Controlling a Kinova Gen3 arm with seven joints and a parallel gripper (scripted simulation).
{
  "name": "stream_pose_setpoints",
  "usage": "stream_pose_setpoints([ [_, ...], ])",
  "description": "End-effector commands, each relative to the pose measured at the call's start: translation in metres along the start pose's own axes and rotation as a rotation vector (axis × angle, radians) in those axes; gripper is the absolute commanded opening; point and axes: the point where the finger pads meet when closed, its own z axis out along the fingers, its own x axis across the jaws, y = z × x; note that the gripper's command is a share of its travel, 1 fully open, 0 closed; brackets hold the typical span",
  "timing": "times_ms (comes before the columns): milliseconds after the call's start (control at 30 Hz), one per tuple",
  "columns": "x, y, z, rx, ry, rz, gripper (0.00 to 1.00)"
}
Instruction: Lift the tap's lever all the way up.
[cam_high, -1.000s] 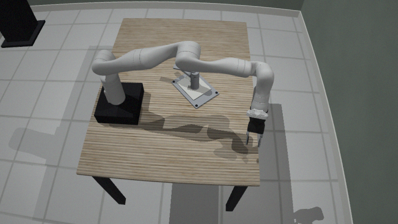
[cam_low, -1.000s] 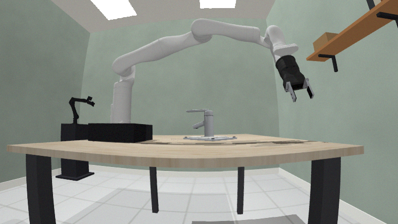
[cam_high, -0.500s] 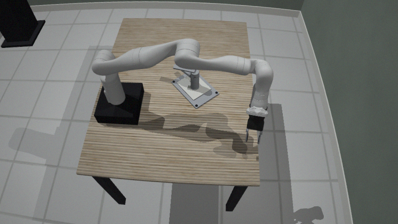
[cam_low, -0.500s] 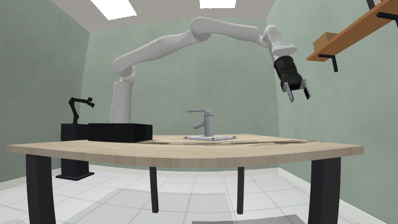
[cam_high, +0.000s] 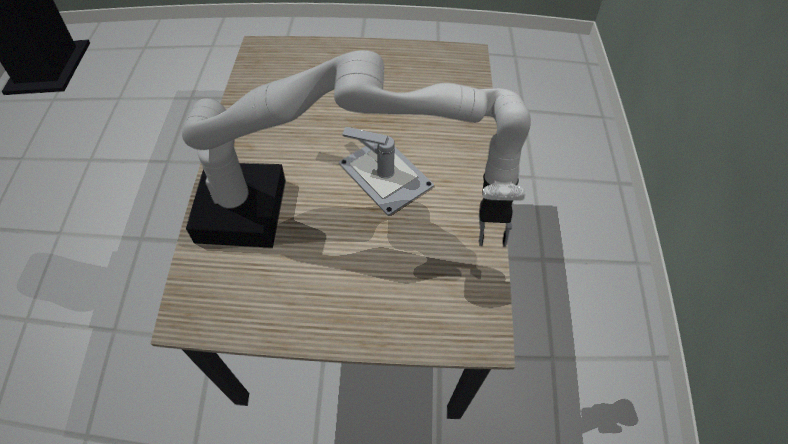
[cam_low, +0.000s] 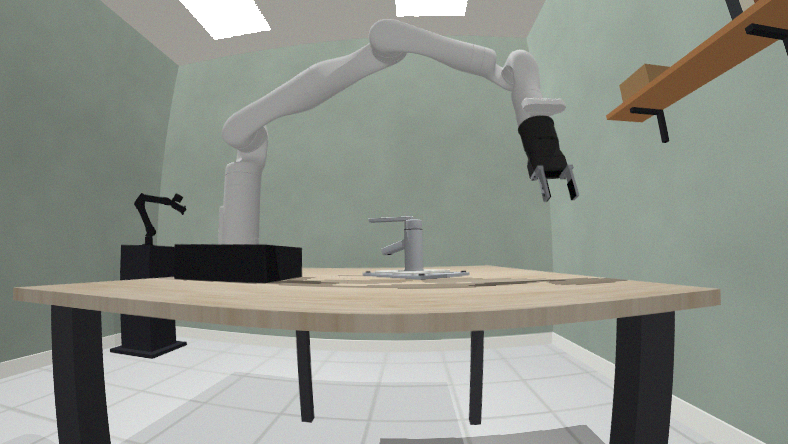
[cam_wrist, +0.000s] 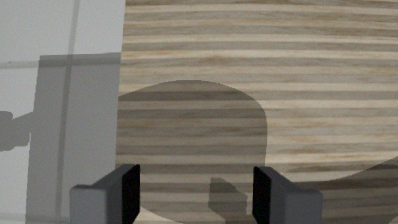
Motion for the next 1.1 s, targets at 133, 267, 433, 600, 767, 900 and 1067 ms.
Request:
stream_pose_setpoints([
  [133, 0.021, 0.059, -0.032, -0.09, -0.028, -0.167, 1.0],
  [267, 0.037, 0.092, -0.051, -0.132, -0.04, -0.265, 1.0],
  [433, 0.06, 0.128, -0.072, -0.175, -0.054, -0.377, 1.0],
  [600, 0.087, 0.162, -0.092, -0.211, -0.07, -0.494, 1.0],
  [767, 0.111, 0.186, -0.108, -0.234, -0.083, -0.587, 1.0],
  [900, 0.141, 0.212, -0.124, -0.255, -0.097, -0.692, 1.0],
  [1067, 0.179, 0.237, -0.141, -0.271, -0.112, -0.815, 1.0],
])
